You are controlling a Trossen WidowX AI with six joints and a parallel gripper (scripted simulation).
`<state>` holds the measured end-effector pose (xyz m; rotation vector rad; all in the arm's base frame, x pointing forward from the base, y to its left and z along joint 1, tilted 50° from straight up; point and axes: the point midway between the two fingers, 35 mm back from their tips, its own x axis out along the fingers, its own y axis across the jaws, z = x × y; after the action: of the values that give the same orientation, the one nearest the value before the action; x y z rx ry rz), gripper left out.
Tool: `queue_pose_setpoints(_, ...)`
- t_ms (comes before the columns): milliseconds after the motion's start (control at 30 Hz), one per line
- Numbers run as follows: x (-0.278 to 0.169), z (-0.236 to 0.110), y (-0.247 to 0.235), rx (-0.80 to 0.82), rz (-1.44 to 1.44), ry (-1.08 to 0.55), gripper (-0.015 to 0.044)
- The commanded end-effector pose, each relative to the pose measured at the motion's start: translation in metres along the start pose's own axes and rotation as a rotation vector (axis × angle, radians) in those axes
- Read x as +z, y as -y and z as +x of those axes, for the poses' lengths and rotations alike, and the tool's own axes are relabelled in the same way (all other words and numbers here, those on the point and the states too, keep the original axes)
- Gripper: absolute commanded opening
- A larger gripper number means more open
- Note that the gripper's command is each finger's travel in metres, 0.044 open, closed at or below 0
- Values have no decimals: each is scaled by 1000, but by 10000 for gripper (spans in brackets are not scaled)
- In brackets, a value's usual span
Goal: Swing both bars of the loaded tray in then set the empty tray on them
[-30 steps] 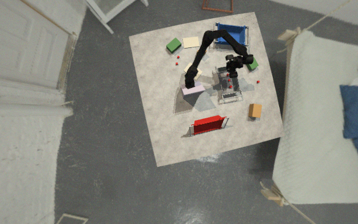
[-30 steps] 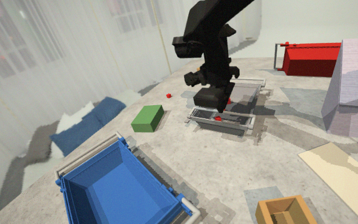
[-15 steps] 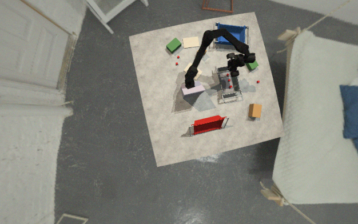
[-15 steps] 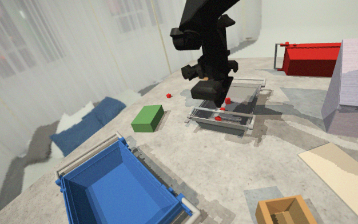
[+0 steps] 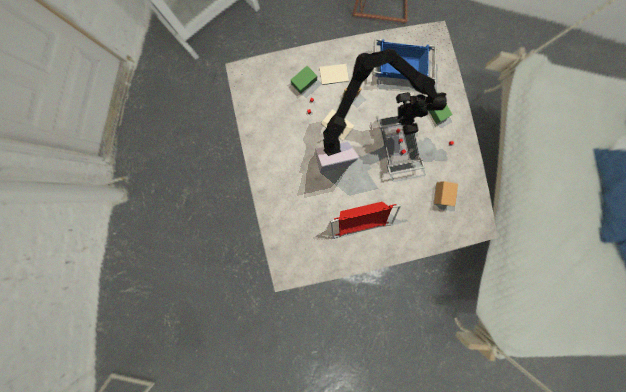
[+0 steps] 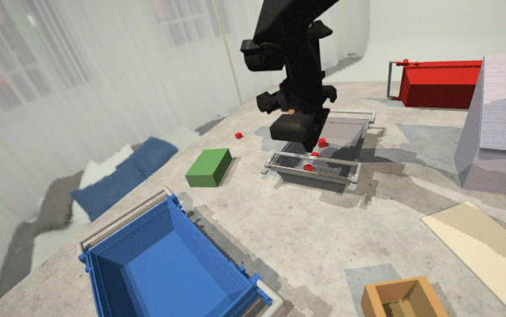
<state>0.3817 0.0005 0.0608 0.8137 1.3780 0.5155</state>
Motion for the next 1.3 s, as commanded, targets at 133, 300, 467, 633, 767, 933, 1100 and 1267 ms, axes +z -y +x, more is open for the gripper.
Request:
queue_pose_setpoints(133, 3, -22, 2, -4, 3, 2, 85)
queue_pose_setpoints(300, 1, -81, 1, -5, 1, 0, 85)
queue_pose_setpoints(467, 10, -53, 26, -7, 4, 0, 85)
queue_pose_setpoints(633, 22, -43, 107, -16, 2, 4, 85)
queue_pose_setpoints(767, 20, -32, 168, -17, -1, 4, 85)
queue_pose_setpoints(933, 4, -14, 242, -11, -6, 4, 85)
queue_pose_setpoints(1100, 1, -11, 253, -9, -7, 4, 85)
queue_pose_setpoints(1267, 1, -10, 253, -9, -7, 4, 85)
